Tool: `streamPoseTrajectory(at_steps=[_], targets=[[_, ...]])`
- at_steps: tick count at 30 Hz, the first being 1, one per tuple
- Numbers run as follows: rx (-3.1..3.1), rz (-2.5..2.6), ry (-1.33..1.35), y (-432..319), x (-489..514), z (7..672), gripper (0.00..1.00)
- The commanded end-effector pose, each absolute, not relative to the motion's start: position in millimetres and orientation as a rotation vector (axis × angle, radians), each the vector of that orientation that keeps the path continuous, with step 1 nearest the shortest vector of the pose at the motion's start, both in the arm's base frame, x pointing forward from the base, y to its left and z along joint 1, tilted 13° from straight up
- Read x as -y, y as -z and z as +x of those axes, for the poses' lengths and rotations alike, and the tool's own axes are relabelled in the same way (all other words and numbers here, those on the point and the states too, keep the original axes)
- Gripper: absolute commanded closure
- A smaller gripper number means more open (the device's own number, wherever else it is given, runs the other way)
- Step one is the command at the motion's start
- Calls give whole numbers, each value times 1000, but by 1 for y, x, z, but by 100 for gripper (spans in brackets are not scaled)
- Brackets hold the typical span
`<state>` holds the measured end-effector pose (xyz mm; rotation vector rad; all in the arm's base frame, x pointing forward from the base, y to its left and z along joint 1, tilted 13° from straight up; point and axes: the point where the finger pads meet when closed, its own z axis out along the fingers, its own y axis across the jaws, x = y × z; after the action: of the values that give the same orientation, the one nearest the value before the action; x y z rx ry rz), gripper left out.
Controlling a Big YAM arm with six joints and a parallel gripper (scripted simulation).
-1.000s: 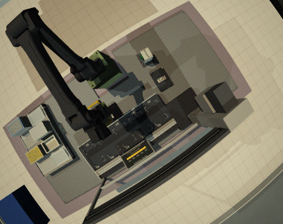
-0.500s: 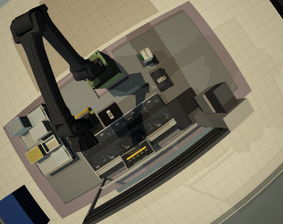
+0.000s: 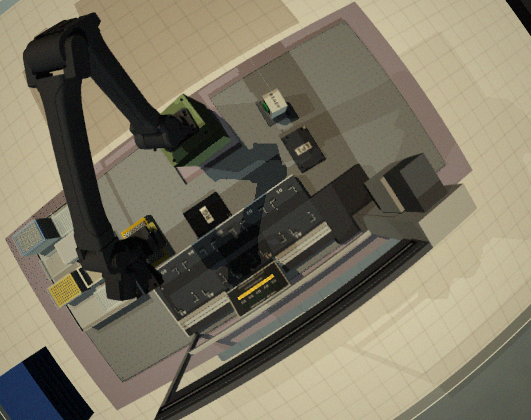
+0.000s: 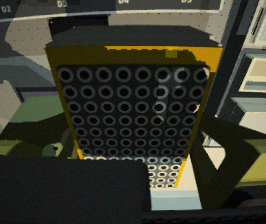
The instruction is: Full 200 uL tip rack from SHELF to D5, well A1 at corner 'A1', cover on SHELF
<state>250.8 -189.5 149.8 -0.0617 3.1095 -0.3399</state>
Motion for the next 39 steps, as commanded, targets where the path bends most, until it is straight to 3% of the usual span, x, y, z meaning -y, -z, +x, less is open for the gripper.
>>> streamPoseTrajectory(at_steps=[1,20,27,39], targets=[[-3042,-91,400,-179,219,271,100],[-3059,-95,402,-197,303,269,100],[-3055,-132,403,-197,290,267,100],[-3063,-99,392,-197,293,325,100]])
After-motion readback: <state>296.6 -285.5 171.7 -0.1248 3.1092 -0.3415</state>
